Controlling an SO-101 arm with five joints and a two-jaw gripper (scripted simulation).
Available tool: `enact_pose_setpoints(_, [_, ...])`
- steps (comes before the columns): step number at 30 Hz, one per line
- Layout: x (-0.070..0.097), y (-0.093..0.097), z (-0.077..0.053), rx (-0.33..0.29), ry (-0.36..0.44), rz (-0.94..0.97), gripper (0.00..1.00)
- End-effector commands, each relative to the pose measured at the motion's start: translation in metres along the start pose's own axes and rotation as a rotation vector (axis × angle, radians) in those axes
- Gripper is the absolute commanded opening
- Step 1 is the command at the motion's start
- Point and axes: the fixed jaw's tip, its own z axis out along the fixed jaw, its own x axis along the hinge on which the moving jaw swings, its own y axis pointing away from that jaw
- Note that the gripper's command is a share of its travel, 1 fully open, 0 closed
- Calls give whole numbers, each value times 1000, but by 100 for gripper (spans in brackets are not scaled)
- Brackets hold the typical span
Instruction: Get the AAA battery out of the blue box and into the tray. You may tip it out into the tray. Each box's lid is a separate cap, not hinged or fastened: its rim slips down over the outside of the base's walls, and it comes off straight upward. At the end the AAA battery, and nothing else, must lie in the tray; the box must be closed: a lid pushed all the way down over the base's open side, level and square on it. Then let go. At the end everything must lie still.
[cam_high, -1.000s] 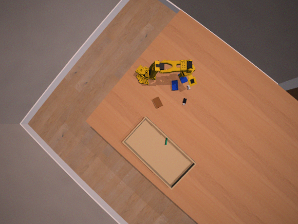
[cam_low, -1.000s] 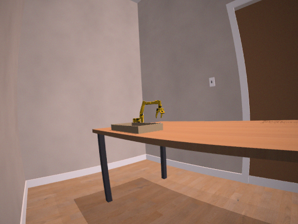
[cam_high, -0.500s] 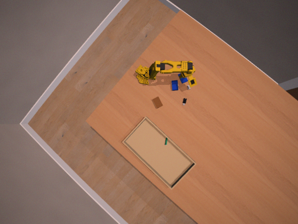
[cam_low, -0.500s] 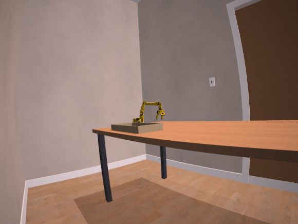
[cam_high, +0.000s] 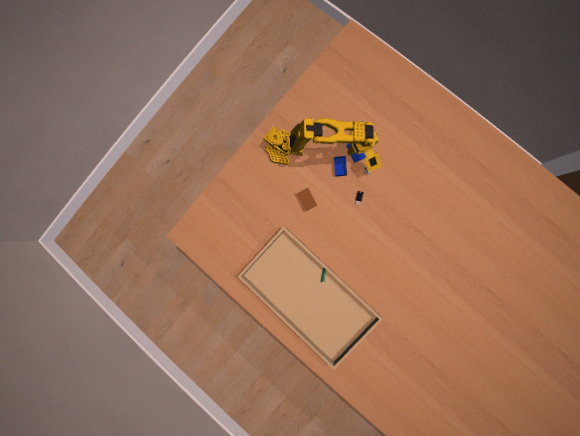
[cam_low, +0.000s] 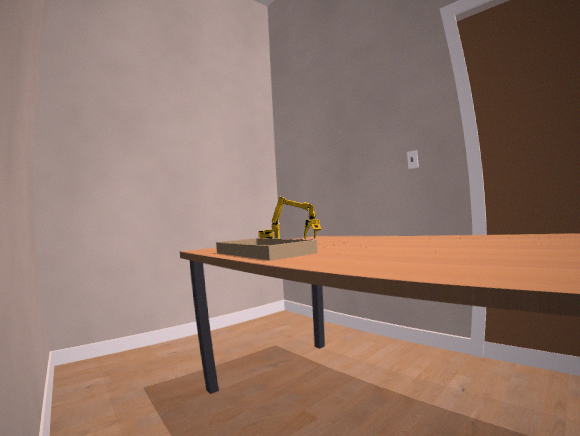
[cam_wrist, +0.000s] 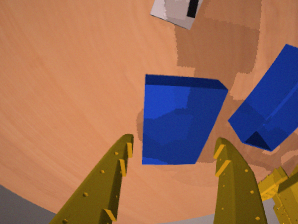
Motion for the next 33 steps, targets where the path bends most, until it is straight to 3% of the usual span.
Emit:
enact_pose_setpoints(1, [1, 4, 0, -28, -11, 0, 29])
enact_pose_setpoints(33, [1, 3, 4, -27, -11, 0, 29])
